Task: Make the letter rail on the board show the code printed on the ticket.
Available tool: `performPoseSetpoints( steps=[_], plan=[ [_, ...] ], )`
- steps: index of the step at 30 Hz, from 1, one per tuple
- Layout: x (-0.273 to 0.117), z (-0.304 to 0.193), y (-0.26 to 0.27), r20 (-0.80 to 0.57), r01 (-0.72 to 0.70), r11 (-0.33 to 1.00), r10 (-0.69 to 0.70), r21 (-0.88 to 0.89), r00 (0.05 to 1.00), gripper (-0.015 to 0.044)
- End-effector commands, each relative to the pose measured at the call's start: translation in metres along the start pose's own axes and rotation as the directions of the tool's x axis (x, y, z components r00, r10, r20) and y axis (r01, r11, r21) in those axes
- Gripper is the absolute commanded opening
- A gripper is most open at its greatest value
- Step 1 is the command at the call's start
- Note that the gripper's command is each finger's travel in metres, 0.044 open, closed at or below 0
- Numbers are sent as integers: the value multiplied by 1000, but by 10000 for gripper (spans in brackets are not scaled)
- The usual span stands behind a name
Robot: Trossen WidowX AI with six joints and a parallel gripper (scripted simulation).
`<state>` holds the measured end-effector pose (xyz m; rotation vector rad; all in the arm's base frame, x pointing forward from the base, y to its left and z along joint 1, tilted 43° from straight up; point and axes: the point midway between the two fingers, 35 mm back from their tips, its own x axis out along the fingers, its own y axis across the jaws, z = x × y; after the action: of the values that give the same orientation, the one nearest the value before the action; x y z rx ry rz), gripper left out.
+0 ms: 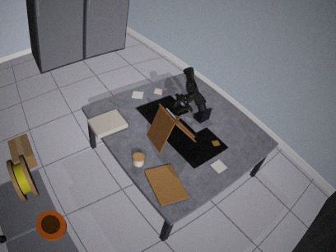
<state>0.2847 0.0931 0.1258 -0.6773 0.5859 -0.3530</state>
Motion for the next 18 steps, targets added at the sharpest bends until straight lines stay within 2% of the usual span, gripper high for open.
performPoseSetpoints(
  steps=[1, 15, 18],
  plan=[
    [-2, 3, -1, 4, 2, 1000, -2, 7, 1000, 295],
    [-3, 6, -1, 4, 2, 1000, -2, 7, 1000, 295],
    [-3, 3, 0, 1, -1, 1000, 1, 0, 1000, 216]
  ],
)
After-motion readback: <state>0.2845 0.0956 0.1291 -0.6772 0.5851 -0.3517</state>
